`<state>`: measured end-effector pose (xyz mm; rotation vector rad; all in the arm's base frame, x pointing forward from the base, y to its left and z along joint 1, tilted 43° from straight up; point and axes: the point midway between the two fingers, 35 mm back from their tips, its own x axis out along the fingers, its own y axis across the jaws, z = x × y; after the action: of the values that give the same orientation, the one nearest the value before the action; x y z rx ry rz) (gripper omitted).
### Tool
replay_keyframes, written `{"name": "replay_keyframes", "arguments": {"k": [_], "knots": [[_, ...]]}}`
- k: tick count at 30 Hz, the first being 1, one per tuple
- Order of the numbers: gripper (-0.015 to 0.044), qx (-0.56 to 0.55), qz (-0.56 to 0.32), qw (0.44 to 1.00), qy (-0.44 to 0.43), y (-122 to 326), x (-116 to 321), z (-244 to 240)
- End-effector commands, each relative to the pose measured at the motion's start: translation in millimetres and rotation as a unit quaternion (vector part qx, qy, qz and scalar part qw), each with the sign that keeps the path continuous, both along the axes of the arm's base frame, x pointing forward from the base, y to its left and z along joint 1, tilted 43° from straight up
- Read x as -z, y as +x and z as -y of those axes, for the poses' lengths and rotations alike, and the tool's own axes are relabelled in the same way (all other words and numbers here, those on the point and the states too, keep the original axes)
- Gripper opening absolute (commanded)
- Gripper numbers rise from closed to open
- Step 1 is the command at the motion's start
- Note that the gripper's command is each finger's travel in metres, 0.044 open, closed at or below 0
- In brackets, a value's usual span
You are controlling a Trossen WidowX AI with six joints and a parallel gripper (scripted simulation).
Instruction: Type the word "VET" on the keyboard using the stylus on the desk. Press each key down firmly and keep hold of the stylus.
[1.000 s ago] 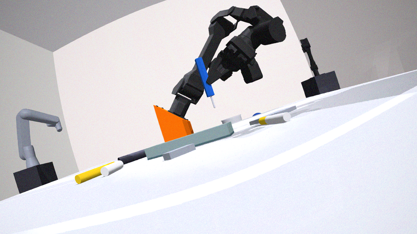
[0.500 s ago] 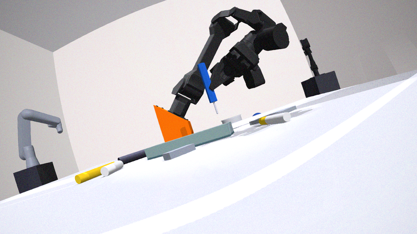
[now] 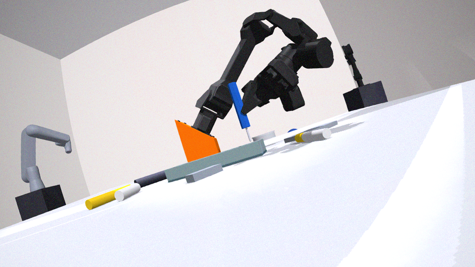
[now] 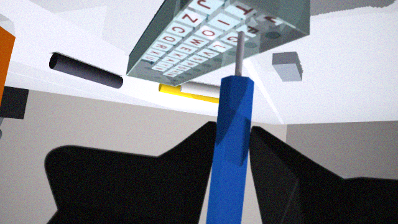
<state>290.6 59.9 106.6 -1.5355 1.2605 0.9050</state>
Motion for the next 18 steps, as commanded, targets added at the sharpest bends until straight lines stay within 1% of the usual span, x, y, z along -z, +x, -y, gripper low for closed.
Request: {"name": "replay_keyframes", "arguments": {"k": [1,18], "knots": [[0.0081,0.002,0.001,1.000,-0.002,0.9,1.6,-0.5],[0.0081,0.002,0.001,1.000,-0.002,2.1,9.1,-7.4]]}}
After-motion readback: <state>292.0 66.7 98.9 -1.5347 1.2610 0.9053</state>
